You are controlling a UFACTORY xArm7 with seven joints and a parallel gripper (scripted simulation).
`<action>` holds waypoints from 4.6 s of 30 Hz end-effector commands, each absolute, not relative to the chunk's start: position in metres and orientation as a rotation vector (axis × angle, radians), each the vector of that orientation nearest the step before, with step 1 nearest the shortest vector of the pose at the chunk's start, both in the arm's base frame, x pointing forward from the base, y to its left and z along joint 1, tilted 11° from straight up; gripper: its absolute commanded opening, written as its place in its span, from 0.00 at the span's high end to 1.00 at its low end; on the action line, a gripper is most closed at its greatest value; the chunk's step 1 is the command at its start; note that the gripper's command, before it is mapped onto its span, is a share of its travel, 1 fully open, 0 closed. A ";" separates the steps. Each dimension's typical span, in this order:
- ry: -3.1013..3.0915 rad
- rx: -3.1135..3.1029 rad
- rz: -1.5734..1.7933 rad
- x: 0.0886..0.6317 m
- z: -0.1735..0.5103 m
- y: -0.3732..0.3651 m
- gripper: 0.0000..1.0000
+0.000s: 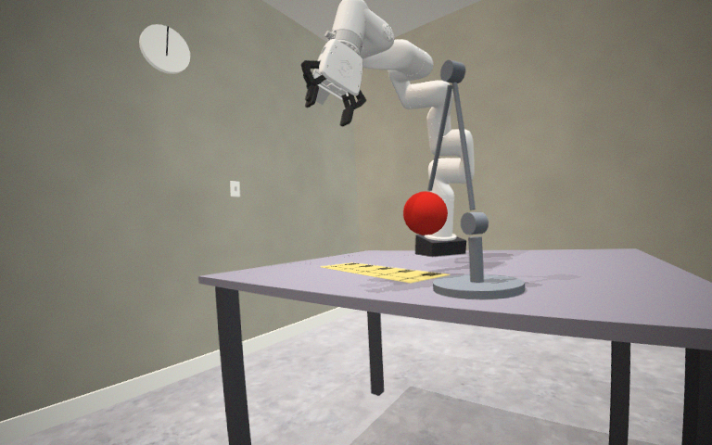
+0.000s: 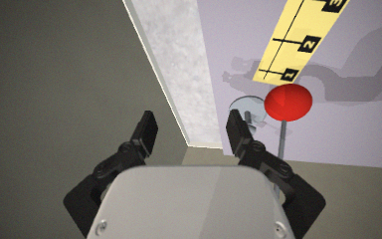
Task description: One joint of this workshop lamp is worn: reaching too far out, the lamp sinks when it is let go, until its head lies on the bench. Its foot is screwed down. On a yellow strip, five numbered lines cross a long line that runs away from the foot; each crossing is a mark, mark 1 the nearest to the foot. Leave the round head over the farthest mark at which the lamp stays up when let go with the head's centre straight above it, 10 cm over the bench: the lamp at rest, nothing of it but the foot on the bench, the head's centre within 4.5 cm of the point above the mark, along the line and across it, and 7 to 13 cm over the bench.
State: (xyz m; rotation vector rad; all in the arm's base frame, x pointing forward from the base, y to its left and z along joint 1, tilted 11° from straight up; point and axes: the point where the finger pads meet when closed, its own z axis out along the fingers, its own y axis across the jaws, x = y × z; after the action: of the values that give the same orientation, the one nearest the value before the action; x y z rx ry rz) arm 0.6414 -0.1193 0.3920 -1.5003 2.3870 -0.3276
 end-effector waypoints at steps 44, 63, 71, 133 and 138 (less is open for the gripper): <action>2.384 -1.497 -0.333 0.642 0.395 -0.120 0.00; 2.384 -1.497 -0.333 0.642 0.395 -0.120 0.00; 2.363 -1.457 -0.270 0.631 0.391 -0.111 0.00; 1.942 -0.887 0.477 0.478 0.338 0.012 0.00; 1.939 -0.885 0.479 0.480 0.333 0.015 0.00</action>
State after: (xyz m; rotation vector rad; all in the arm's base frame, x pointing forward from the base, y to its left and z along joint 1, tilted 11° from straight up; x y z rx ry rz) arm 0.4774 0.0120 0.3340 -0.8841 1.9448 0.4805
